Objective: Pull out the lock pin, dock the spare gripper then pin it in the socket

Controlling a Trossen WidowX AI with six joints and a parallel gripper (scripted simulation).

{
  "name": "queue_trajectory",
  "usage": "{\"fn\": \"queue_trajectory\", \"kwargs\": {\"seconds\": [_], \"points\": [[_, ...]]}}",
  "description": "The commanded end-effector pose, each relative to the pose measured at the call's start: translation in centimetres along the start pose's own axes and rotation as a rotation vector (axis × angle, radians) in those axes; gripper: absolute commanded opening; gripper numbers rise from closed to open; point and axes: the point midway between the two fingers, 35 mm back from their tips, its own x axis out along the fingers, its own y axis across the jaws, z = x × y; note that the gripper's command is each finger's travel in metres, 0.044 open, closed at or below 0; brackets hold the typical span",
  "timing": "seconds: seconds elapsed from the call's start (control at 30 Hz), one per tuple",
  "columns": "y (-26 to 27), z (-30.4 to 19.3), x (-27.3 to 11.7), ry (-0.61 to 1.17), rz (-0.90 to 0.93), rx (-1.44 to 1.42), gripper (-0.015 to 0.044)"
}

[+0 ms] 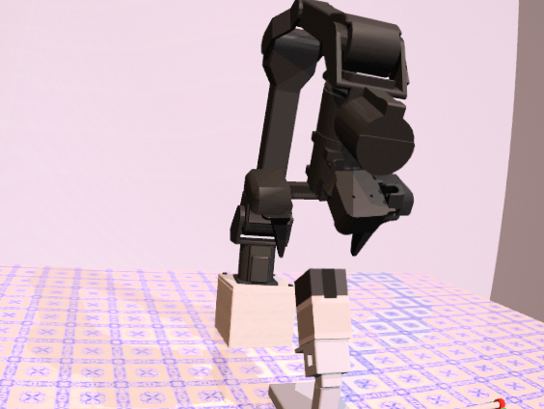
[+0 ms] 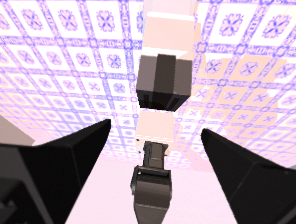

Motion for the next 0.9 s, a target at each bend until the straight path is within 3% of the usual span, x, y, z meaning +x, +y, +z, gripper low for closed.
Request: {"fn": "queue_trajectory", "kwargs": {"seconds": [0.0,0.87], "points": [[0.0,-0.5,-0.3,-0.015,0.002,0.006,0.044],[0.1,-2.9,-4.5,-0.239,0.007,0.006,0.044]]}}
